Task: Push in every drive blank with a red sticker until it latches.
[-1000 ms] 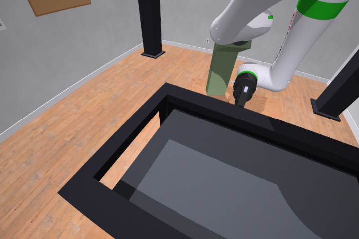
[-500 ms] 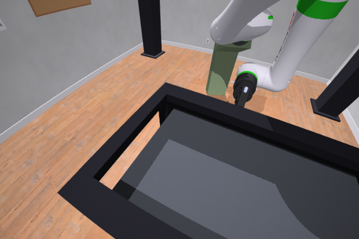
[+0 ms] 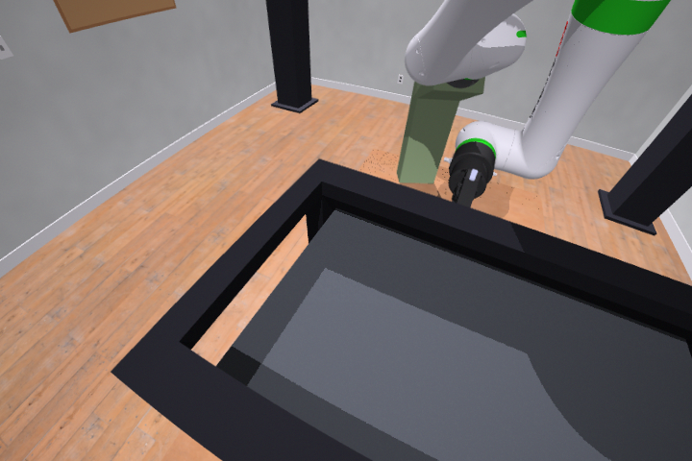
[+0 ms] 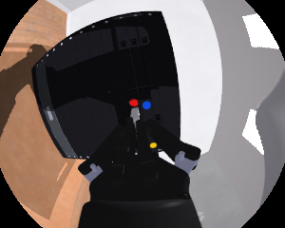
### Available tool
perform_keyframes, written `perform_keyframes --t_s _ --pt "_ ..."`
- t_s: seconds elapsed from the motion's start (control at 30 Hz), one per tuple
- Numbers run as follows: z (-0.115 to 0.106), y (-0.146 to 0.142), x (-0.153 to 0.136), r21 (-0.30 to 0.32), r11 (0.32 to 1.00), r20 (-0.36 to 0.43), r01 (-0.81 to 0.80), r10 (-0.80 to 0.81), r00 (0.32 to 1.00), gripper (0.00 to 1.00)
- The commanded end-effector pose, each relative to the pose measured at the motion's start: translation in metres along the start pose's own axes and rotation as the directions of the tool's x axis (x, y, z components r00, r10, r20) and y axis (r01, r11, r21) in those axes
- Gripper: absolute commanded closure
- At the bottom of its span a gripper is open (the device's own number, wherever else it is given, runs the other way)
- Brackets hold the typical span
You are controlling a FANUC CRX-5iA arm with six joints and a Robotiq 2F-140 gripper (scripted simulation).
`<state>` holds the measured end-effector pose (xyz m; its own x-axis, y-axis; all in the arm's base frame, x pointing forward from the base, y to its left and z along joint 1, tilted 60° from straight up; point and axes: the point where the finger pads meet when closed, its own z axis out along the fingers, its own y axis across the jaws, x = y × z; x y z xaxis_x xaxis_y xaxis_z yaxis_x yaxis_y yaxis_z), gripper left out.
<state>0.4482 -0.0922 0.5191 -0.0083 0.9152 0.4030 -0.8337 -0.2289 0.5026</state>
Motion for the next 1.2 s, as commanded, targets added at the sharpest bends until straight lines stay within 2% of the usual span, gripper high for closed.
perform_keyframes --t_s 0.0,0.8,1.17 --pt "0.002 0.000 0.000 0.000 1.000 0.000 0.000 0.000 1.000 1.00" --pt "0.019 0.000 0.000 0.000 1.000 0.000 0.000 0.000 1.000 1.00" --pt "0.020 0.000 0.000 0.000 1.000 0.000 0.000 0.000 1.000 1.00"
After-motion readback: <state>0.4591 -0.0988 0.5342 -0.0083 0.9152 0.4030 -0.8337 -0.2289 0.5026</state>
